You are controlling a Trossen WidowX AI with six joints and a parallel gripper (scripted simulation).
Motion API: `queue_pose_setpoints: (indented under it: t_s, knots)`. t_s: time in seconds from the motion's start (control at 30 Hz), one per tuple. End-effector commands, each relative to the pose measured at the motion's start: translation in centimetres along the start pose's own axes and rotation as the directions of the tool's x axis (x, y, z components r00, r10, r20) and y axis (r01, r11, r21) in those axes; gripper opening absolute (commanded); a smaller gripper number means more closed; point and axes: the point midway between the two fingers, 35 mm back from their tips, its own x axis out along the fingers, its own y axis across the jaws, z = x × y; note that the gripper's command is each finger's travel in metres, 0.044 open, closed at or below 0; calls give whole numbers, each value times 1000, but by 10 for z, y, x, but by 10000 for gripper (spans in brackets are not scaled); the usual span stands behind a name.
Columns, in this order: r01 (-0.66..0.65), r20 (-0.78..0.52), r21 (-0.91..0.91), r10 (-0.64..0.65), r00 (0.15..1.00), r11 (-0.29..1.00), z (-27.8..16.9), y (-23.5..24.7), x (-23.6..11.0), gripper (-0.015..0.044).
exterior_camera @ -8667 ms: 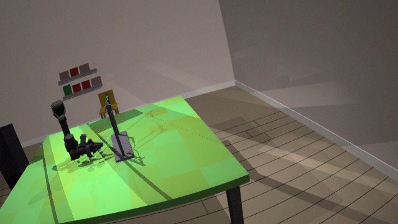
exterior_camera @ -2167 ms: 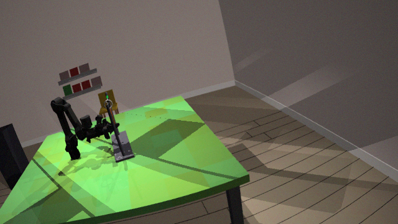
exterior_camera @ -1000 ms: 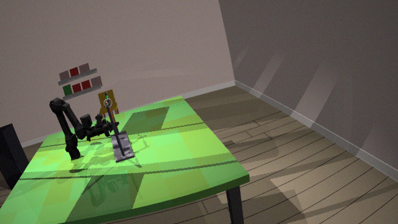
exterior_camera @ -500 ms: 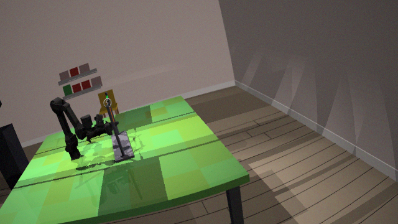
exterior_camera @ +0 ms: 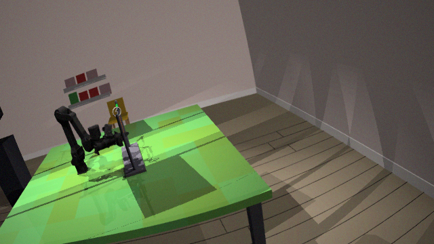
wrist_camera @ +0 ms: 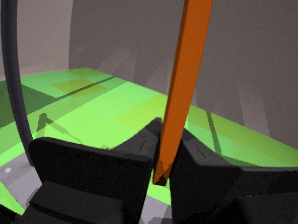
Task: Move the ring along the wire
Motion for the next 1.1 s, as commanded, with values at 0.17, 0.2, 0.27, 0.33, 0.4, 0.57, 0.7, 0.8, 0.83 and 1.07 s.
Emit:
queue_pose_setpoints:
  t_s: [0.17, 0.2, 0.27, 0.33, 0.4, 0.57, 0.7, 0.8, 0.83, 1.07]
  knots:
    - [69, 0, 36, -69, 998, 997, 0, 14, -1, -150]
    - [82, 0, 41, -82, 997, 996, 0, 16, -1, -150]
    - [105, -1, 51, -105, 994, 993, 0, 19, -1, -150]
    - [135, -2, 64, -135, 991, 989, 0, 22, -1, -150]
    - [171, -4, 79, -171, 985, 982, 0, 26, 0, -150]
    - [245, -13, 110, -246, 969, 963, 1, 34, 2, -150]
    - [292, -43, 133, -289, 956, 947, 2, 40, 0, -150]
    - [325, -72, 148, -317, 946, 934, 3, 44, -1, -150]
    - [336, -83, 154, -327, 941, 929, 4, 46, -1, -150]
    - [422, -171, 194, -393, 903, 886, 7, 59, -4, -150]
